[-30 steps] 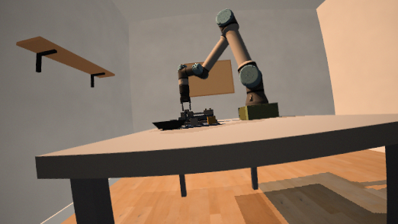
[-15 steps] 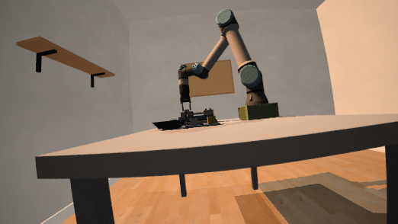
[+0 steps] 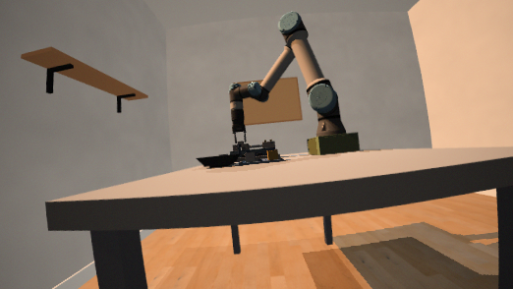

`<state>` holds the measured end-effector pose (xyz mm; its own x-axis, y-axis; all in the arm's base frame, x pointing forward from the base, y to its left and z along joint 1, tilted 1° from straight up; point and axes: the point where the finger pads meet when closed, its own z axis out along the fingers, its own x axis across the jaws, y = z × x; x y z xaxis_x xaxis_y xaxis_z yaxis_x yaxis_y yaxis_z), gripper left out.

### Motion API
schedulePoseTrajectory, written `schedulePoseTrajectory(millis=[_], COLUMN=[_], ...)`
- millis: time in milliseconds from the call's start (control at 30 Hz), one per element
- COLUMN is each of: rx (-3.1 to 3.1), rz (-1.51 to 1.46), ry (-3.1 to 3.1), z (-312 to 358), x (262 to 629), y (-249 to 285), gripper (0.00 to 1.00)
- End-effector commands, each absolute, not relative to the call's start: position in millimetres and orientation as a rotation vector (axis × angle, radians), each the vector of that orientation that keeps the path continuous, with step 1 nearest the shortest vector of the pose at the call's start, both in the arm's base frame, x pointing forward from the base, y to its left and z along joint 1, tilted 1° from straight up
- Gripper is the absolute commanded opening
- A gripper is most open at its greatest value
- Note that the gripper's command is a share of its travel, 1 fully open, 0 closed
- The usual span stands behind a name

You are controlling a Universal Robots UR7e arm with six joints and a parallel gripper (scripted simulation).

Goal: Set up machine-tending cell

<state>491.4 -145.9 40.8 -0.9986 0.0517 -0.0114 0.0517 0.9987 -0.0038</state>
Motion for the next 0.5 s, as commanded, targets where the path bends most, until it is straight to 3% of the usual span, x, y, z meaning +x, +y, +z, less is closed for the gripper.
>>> schedulePoseTrajectory(millis=[0,33,67,467], rx=[0.082,0.082,0.082,0.082], rz=[-0.002,-0.002,-0.002,-0.002], ry=[3.132,3.132,3.132,3.132], z=[38.8,38.8,38.8,38.8], x=[489.9,489.9,489.9,489.9], y=[-145.5,-145.5,-145.5,-145.5], gripper=[1.0,1.0,0.0,0.0])
